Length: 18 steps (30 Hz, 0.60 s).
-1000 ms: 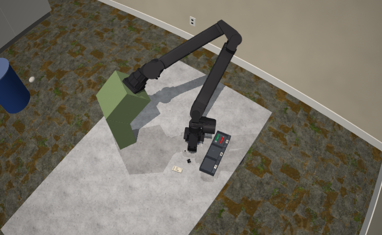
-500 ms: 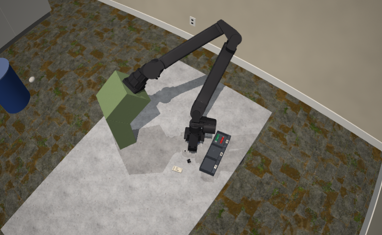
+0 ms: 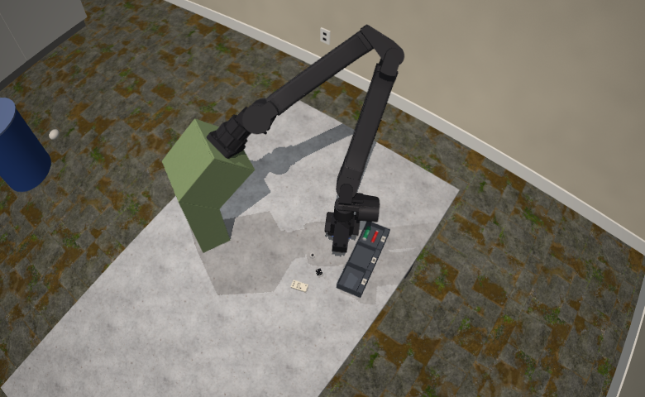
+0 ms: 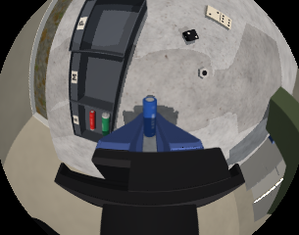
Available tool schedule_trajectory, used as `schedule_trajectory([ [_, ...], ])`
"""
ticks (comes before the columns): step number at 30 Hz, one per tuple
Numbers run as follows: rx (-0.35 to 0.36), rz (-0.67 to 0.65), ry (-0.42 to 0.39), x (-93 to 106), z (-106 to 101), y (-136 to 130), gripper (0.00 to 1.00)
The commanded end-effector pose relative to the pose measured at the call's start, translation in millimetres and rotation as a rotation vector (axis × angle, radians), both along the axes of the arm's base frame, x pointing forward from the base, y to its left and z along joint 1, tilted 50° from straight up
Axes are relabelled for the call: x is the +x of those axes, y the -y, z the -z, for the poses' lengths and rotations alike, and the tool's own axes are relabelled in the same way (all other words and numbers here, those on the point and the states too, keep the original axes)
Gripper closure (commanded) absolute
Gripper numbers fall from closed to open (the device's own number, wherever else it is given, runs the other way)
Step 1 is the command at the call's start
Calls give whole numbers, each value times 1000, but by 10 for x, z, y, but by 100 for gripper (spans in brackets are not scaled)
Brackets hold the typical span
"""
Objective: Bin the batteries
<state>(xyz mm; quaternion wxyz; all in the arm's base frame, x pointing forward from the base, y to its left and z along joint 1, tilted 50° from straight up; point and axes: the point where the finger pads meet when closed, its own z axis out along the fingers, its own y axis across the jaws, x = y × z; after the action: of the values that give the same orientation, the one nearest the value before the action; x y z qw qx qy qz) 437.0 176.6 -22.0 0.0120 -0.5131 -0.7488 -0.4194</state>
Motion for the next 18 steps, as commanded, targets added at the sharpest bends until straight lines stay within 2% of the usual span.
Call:
schedule_trajectory([
  [1, 9, -2, 13, 123, -275, -136, 91],
  [3, 9, -2, 14, 180, -364, -183, 91],
  [7, 91, 124, -111, 303, -553, -282, 91],
  [9, 113, 157, -144, 364, -647, -332, 91],
  [11, 113, 157, -144, 364, -647, -332, 91],
  [12, 140, 198, -185, 394, -695, -357, 91],
  [18, 143, 197, -180, 591, -995, -509, 91],
])
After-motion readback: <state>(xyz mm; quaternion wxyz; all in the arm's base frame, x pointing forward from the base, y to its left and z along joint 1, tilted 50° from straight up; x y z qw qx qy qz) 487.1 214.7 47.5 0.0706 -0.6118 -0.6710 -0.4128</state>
